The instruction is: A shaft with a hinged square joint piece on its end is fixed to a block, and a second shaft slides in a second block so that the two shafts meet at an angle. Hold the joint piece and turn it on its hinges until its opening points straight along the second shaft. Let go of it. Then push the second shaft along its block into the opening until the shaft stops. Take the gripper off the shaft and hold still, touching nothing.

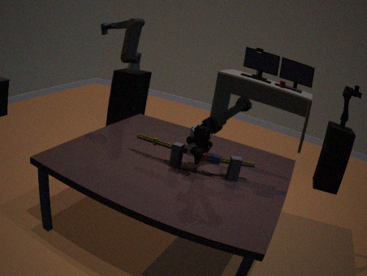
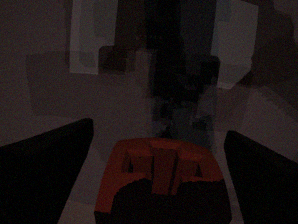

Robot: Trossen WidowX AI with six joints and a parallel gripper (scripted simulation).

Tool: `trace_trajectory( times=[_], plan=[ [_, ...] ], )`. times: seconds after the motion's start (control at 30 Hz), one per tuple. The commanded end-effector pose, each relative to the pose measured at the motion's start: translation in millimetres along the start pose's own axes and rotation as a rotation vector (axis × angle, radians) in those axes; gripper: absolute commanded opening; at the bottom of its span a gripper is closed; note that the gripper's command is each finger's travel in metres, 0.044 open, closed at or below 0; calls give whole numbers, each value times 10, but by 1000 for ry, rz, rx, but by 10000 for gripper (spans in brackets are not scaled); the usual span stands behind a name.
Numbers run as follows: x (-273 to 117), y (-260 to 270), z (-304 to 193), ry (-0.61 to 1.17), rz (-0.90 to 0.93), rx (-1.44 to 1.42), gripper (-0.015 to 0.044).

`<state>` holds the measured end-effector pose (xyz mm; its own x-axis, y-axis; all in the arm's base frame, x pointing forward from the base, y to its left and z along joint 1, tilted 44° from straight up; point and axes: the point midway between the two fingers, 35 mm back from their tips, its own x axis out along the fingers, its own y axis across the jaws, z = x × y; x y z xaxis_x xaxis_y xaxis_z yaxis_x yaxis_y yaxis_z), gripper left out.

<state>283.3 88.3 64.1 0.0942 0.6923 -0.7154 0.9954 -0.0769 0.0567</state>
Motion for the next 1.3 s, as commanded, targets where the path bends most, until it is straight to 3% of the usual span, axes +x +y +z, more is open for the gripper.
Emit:
trace_trajectory(
  times=[0.0, 0.33, 0.5, 0.7, 1.27],
  plan=[
    [0, -2, 1, 0, -1, 0, 440],
    [0, -2, 1, 0, -1, 0, 440],
    [-260, -7, 16, 83, -1, 6, 440],
    [-281, -5, 17, 87, 0, 1, 440],
    [-806, 94, 64, 29, 26, -559, 440]
  ],
)
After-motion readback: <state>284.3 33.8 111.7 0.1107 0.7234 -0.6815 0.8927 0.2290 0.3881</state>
